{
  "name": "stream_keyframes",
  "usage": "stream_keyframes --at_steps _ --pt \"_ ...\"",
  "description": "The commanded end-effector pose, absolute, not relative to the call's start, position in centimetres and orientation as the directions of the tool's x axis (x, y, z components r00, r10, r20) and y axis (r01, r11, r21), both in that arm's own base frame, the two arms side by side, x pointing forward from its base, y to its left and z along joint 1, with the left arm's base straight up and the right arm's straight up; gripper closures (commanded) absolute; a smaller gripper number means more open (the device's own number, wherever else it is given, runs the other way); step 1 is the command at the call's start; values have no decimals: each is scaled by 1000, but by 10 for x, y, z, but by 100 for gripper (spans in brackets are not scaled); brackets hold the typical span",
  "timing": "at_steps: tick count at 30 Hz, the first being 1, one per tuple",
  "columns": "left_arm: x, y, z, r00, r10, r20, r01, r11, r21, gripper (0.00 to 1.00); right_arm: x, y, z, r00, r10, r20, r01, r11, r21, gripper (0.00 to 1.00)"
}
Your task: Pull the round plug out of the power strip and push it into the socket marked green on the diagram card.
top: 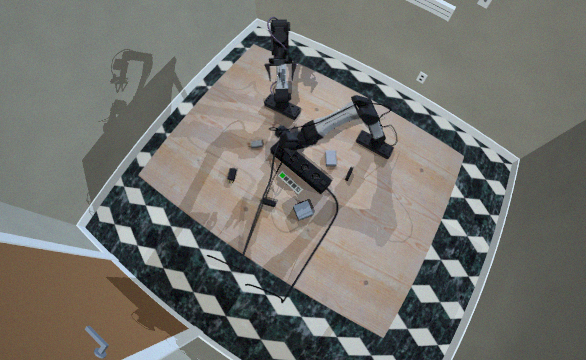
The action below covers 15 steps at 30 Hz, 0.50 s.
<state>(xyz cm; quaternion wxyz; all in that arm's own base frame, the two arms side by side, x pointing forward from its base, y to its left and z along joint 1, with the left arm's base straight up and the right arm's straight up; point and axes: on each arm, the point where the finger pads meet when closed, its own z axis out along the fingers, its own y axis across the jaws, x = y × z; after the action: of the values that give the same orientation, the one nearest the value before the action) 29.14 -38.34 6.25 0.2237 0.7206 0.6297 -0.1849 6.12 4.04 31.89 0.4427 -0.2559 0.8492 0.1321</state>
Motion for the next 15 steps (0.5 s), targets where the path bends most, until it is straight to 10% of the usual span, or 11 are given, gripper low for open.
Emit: stream_keyframes --at_steps 1,15 --pt "276 -345 -8 49 936 -348 990 -92 -107 67 61 39 326 -466 -306 -831 -548 837 -1 0" --pt "271 -345 -7 78 935 -346 995 -92 -24 67 61 39 326 -466 -306 -831 -548 837 -1 0"
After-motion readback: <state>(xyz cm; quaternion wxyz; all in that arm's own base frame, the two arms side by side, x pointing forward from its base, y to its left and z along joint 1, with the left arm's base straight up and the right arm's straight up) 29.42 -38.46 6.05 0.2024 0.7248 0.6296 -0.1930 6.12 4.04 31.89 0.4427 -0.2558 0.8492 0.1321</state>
